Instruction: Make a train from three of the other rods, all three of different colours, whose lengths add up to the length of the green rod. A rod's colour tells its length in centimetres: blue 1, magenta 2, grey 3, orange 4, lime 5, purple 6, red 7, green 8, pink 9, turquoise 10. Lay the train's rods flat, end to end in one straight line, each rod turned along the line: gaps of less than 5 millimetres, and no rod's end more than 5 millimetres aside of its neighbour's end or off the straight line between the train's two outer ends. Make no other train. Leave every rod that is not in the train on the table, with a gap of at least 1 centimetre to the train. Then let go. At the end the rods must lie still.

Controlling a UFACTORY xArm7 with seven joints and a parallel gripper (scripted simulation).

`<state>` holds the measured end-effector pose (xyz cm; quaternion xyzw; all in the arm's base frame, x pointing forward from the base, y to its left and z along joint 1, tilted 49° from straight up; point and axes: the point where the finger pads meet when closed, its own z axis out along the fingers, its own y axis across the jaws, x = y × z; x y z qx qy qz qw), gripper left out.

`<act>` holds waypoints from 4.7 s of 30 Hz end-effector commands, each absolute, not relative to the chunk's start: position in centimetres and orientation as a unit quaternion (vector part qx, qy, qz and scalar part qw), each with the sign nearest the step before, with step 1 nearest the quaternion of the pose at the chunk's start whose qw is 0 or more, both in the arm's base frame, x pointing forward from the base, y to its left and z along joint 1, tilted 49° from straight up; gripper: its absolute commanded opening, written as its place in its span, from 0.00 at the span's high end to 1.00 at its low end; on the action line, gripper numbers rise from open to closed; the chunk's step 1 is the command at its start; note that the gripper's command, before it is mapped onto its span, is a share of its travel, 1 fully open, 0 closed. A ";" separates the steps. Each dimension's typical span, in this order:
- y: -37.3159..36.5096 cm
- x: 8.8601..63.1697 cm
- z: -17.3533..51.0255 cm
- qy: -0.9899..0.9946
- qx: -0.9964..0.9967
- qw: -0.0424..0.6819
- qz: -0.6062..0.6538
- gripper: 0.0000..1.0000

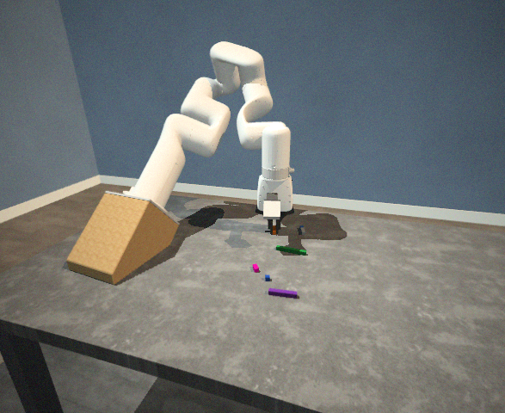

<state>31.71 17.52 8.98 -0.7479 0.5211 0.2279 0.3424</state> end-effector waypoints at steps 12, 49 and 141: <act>17.4 31.8 9.0 0.522 -0.747 0.343 0.227 0.96; 11.2 31.7 14.5 0.522 -0.747 0.343 0.227 0.96; 15.8 41.4 9.4 0.500 -0.762 0.349 0.217 0.96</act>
